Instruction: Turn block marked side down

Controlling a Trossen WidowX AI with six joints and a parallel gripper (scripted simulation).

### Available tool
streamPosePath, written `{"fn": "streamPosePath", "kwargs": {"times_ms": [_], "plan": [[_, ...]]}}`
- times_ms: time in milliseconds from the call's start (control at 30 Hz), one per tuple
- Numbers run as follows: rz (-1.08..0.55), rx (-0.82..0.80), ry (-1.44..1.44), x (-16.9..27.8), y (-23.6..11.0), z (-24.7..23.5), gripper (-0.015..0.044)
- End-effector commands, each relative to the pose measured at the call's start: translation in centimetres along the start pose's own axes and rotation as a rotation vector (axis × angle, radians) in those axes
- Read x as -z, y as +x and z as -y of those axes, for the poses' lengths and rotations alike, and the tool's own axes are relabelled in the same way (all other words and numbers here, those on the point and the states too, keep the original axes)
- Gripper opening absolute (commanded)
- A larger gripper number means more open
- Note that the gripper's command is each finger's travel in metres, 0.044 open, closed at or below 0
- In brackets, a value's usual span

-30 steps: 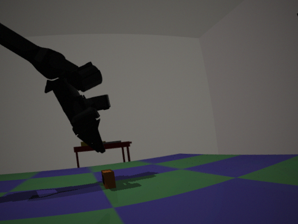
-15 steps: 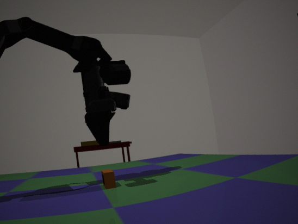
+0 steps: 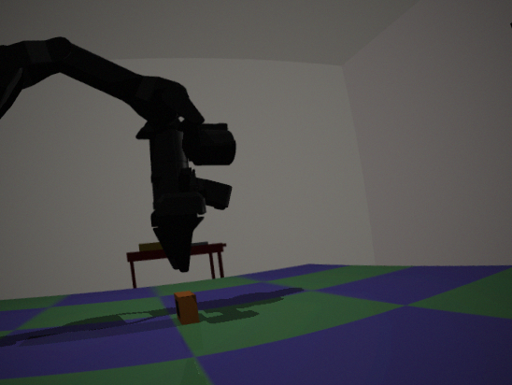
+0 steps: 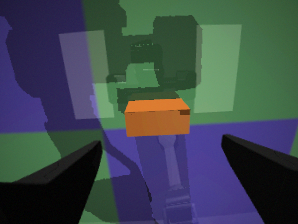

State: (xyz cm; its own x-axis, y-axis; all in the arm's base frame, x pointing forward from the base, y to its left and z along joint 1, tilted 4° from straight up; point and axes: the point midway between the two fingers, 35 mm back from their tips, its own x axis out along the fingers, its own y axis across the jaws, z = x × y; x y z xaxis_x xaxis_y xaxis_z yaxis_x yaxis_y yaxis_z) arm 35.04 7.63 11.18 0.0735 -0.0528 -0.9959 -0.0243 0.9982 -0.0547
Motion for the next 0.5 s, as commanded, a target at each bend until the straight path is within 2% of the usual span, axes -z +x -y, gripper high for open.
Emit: {"fn": "streamPosePath", "kwargs": {"times_ms": [0,467], "plan": [[0.0,-0.005,-0.004,0.0,1.0,-0.1,0.044],[0.0,-0.005,-0.004,-0.1,3.3,-0.1,0.044]]}}
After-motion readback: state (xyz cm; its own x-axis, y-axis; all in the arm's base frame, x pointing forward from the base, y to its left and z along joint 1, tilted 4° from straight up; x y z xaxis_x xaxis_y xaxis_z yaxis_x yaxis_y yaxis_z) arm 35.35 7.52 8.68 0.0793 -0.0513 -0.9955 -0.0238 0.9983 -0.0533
